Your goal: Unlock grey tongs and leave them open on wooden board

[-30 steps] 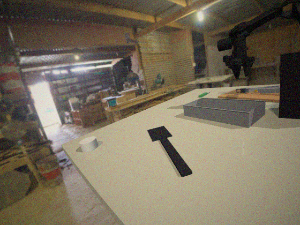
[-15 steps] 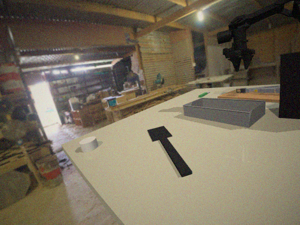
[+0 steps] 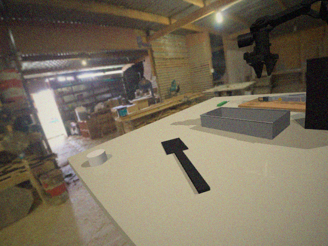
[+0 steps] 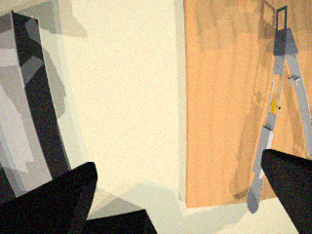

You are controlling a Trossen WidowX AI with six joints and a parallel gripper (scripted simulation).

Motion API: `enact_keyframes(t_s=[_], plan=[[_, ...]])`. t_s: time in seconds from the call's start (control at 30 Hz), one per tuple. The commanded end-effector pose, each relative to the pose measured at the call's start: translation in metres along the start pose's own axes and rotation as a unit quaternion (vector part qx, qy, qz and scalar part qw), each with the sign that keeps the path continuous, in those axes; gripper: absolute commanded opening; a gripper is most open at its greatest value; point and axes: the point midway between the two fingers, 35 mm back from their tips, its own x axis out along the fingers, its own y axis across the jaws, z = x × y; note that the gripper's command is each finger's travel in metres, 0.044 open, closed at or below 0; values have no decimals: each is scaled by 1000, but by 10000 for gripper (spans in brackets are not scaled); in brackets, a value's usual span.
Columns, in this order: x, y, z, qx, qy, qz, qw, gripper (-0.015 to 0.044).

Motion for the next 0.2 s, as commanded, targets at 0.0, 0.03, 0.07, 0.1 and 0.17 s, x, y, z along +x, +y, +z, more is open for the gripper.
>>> enact_keyframes(t_s=[0.0, 0.03, 0.07, 0.1, 0.17], plan=[[0, 1, 0, 2, 1, 2, 1000, 440], [0, 1, 0, 2, 1, 2, 1000, 440], [0, 1, 0, 2, 1, 2, 1000, 440], [0, 1, 0, 2, 1, 2, 1000, 440], [0, 1, 0, 2, 1, 2, 1000, 440]])
